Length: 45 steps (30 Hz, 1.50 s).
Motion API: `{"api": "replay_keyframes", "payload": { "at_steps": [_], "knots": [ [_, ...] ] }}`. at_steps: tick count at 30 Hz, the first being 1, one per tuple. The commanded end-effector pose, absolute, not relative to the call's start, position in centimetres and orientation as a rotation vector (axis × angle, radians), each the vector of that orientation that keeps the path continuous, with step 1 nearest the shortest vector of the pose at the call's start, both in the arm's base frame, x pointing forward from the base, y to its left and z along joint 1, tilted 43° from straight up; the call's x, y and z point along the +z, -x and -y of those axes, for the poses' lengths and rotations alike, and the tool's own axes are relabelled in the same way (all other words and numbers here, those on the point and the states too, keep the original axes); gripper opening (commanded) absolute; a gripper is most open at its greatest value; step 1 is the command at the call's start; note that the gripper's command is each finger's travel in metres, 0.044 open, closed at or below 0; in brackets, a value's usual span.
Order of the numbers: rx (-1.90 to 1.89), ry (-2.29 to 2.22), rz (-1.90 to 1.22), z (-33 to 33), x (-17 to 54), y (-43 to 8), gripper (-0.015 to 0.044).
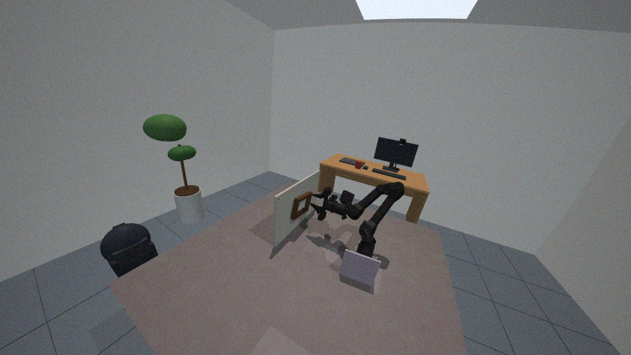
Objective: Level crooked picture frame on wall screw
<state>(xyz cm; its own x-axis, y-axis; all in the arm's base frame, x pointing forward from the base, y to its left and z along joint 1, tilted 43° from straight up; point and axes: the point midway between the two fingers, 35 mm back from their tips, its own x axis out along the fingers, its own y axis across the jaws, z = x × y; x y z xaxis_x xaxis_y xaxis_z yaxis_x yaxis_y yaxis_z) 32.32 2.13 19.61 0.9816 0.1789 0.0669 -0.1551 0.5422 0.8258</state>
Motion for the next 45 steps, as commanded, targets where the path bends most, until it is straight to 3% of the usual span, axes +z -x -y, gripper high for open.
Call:
{"api": "replay_keyframes", "payload": {
  "at_steps": [1, 45],
  "knots": [
    [0.195, -0.973, -0.019, -2.2, 19.5, -33.0, 0.026],
    [0.196, -0.974, -0.017, -2.9, 19.9, -36.9, 0.026]
  ]
}}
